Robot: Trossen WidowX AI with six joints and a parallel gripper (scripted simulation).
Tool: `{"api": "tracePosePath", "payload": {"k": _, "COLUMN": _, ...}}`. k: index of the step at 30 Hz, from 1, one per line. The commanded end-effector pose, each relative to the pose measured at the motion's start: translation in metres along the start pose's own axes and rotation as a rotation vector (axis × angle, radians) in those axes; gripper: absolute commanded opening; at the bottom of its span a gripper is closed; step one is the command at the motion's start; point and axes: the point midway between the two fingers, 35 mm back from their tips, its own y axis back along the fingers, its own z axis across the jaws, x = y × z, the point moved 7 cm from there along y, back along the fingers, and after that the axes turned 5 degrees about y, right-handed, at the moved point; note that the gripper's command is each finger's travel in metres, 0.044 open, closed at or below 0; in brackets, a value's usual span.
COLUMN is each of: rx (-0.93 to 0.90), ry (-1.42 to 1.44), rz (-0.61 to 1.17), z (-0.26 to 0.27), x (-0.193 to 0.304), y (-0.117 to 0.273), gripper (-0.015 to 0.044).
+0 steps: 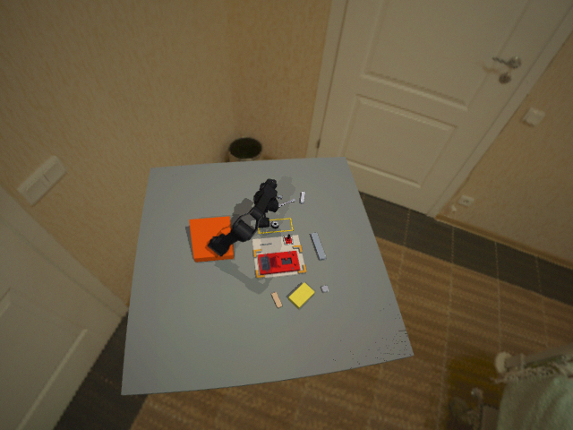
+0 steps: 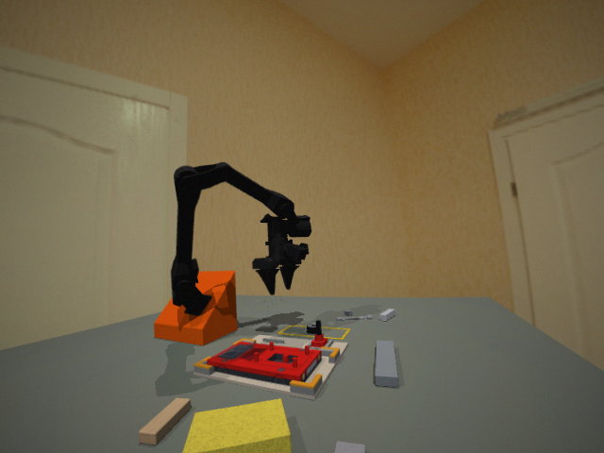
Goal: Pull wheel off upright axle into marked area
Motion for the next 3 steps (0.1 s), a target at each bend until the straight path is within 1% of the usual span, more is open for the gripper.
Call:
{"api": "tracePosePath", "payload": {"k": 1, "rx": 0.0, "ry": -0.003, "rz": 0.004, "z": -0.0002, "x": 0.001, "y": -0.0003, "gripper": 0.044}}
{"api": "tracePosePath", "payload": {"k": 3, "rx": 0.0, "ry": -0.003, "rz": 0.004, "z": -0.0002, "x": 0.001, "y": -0.0003, "gripper": 0.044}}
